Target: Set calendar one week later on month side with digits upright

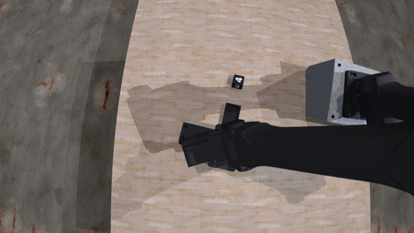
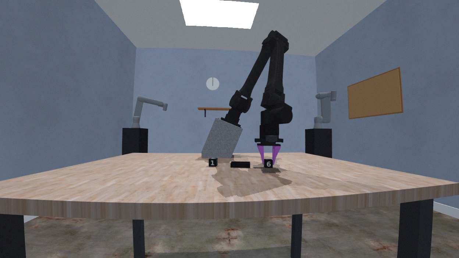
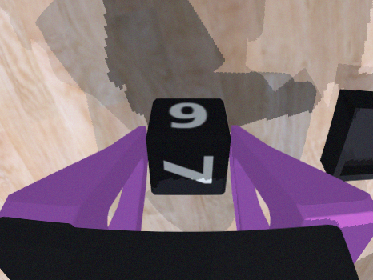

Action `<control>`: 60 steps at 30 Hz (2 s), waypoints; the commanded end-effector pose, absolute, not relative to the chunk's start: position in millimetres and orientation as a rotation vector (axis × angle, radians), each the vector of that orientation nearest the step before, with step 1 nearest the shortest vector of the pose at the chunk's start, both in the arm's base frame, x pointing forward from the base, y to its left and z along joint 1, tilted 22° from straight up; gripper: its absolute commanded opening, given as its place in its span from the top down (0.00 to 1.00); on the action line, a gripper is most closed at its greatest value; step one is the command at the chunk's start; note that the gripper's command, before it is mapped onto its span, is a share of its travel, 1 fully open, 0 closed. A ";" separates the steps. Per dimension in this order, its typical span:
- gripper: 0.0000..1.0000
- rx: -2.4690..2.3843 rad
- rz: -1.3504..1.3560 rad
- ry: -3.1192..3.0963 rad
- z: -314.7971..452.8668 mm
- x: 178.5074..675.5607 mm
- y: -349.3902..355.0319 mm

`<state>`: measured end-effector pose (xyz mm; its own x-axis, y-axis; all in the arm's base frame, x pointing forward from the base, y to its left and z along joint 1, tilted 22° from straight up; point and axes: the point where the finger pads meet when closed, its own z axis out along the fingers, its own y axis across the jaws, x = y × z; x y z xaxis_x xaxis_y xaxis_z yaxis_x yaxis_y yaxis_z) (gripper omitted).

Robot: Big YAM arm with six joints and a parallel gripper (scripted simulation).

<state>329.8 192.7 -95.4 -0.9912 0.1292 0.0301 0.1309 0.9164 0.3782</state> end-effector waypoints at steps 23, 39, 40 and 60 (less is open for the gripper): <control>0.55 -0.216 -0.633 -3.104 -73.2 346.1 187.9; 0.55 -0.210 -0.649 -3.119 -3.9 352.1 164.4; 0.55 -0.210 -0.649 -3.120 -0.5 352.1 163.1; 0.00 -0.189 -0.623 -3.094 -5.1 338.8 162.8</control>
<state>329.9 159.5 -12.0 -0.9902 0.1371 0.0279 0.1374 0.9156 0.3779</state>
